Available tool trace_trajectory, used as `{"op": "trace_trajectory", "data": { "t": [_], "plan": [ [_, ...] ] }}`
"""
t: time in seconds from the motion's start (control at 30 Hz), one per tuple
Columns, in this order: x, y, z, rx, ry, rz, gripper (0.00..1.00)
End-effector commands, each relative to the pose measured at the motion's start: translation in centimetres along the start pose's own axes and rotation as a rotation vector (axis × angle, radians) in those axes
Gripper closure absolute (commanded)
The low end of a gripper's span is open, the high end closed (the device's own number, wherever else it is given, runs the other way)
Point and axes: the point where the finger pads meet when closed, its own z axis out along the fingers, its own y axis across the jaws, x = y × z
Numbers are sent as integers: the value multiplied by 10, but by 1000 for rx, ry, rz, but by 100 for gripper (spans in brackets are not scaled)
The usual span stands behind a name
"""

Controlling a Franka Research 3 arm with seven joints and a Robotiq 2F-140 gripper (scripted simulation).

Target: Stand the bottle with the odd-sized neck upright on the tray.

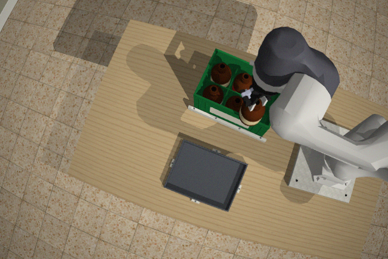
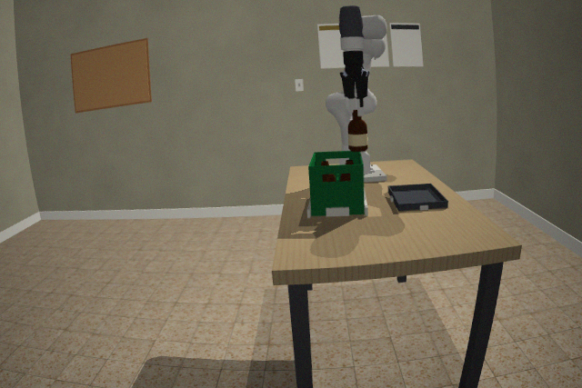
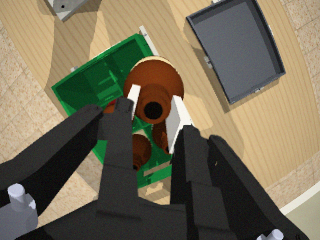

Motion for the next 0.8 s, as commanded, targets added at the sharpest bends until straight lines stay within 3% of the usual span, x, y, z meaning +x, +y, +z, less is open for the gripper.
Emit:
{"op": "trace_trajectory", "data": {
  "t": [0.0, 0.77],
  "plan": [
    [6, 10, -2, -6, 2, 27, 90],
    [30, 52, -2, -6, 2, 27, 90]
  ]
}}
